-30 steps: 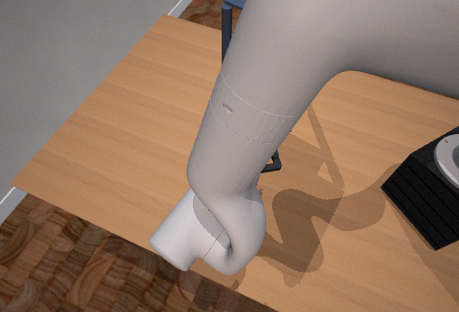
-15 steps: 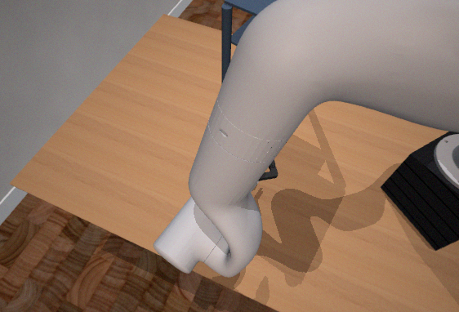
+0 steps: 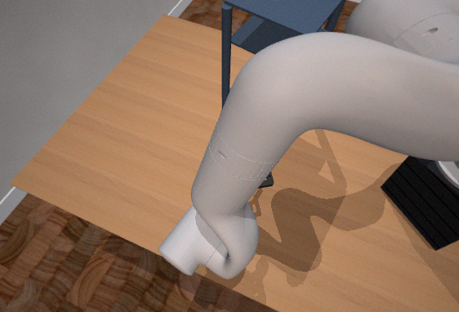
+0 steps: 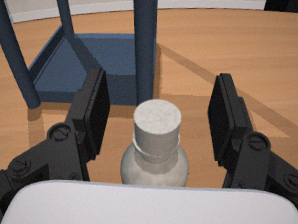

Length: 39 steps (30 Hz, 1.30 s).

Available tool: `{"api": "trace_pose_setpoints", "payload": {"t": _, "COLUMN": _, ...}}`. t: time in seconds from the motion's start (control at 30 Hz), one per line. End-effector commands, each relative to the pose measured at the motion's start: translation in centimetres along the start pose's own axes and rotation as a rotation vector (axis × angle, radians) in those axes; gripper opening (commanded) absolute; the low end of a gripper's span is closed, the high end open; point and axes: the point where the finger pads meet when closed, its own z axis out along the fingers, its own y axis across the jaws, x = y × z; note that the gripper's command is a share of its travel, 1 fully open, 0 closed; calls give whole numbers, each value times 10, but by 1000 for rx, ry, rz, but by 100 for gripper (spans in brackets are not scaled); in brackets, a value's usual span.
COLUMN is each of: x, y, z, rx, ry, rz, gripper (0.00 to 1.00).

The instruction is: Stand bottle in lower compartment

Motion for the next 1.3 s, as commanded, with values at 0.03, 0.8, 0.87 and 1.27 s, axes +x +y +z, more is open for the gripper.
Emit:
{"api": "trace_pose_setpoints", "payload": {"t": 0.03, "x": -13, "y": 0, "z": 0, "rx": 0, "ry": 0, "rz": 0, "gripper": 69}}
{"api": "trace_pose_setpoints", "payload": {"t": 0.8, "x": -64, "y": -1, "z": 0, "rx": 0, "ry": 0, "rz": 0, "gripper": 69}}
{"api": "trace_pose_setpoints", "payload": {"t": 0.87, "x": -67, "y": -1, "z": 0, "rx": 0, "ry": 0, "rz": 0, "gripper": 69}}
{"api": "trace_pose_setpoints", "payload": {"t": 1.27, "x": -79, "y": -1, "z": 0, "rx": 0, "ry": 0, "rz": 0, "gripper": 69}}
